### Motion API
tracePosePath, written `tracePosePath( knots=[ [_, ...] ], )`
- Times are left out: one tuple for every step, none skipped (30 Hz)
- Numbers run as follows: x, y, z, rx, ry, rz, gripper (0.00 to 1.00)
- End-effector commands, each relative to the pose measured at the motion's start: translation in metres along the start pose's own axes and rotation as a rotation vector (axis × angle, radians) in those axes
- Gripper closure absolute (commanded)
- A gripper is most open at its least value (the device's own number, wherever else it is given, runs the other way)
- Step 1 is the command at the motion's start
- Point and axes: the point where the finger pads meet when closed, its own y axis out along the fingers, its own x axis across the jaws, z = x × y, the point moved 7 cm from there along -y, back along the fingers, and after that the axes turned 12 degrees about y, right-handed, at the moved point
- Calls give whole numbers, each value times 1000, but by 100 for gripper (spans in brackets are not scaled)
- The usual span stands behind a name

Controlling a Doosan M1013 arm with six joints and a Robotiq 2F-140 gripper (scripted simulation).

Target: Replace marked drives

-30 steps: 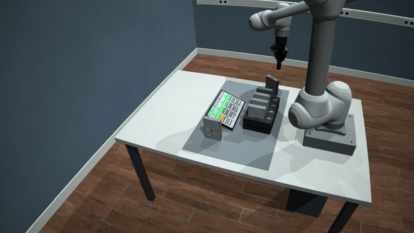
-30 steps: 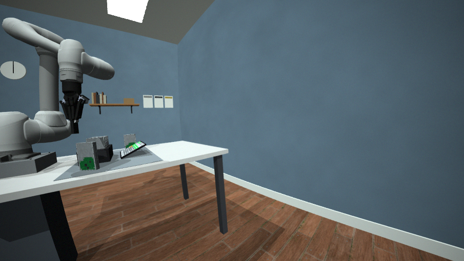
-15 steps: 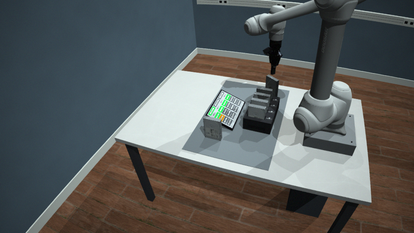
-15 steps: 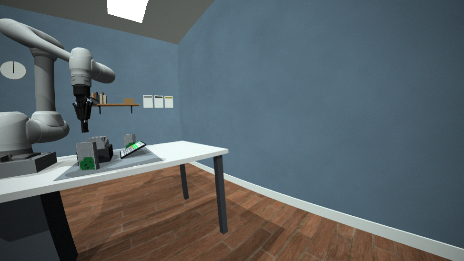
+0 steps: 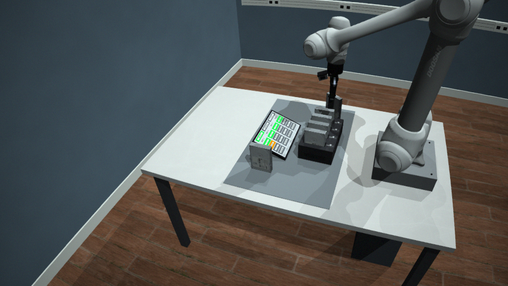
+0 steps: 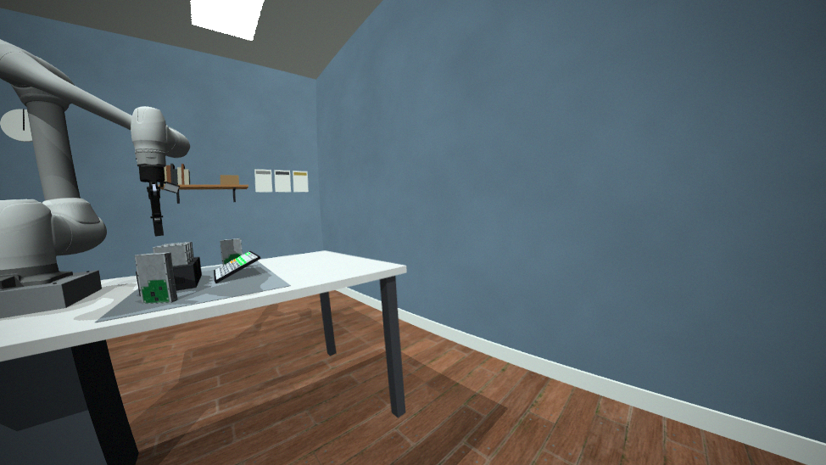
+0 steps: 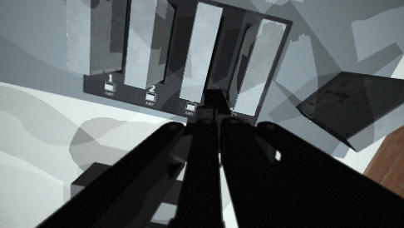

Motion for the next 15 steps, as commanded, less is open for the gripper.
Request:
tracePosePath(
  knots=[
    [-73,3,-12,-20,170,-65,90],
    [-84,4,-16,-19,190,-65,90],
    [-96,5,-20,-19,205,-66,90],
    [-108,5,-24,-18,216,-66,90],
    [-120,6,-28,-18,223,-66,90],
    [-132,7,-31,-18,227,-66,90],
    [-144,7,-34,-18,228,-66,90],
    [-155,8,-37,-18,228,-66,90],
    [-163,8,-39,-18,228,-66,90],
    [-163,8,-39,-18,228,-66,90],
    [-163,8,-39,-18,228,-66,90],
    [-163,8,-39,-18,228,-66,90],
    [-163,8,-39,-18,228,-66,90],
    [-163,8,-39,-18,228,-66,90],
    [-163,8,-39,-18,228,-66,90]
  ],
)
